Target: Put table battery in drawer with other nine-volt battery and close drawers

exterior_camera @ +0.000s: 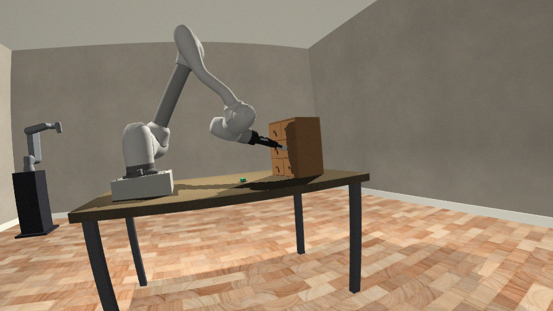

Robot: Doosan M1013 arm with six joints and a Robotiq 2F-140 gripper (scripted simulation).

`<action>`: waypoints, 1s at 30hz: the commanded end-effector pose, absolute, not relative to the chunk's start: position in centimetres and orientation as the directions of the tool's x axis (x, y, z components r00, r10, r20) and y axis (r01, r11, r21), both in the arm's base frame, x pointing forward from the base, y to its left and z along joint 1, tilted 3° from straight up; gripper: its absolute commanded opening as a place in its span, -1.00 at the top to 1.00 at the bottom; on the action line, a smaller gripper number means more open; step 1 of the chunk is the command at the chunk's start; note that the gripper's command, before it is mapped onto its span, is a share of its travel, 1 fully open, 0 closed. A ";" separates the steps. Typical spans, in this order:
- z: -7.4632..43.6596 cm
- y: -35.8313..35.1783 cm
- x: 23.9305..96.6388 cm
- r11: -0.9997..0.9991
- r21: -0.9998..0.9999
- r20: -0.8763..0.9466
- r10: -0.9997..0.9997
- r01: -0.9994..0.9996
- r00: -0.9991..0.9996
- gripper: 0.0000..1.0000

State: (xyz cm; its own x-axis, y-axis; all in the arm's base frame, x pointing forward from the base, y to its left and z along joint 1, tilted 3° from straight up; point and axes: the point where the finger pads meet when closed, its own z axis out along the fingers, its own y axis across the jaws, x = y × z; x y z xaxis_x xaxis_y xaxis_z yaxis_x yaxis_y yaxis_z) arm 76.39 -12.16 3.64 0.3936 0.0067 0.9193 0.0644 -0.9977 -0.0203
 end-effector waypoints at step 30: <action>3.8 -12.4 72.9 -0.998 -0.020 0.919 0.007 0.064 0.393 1.00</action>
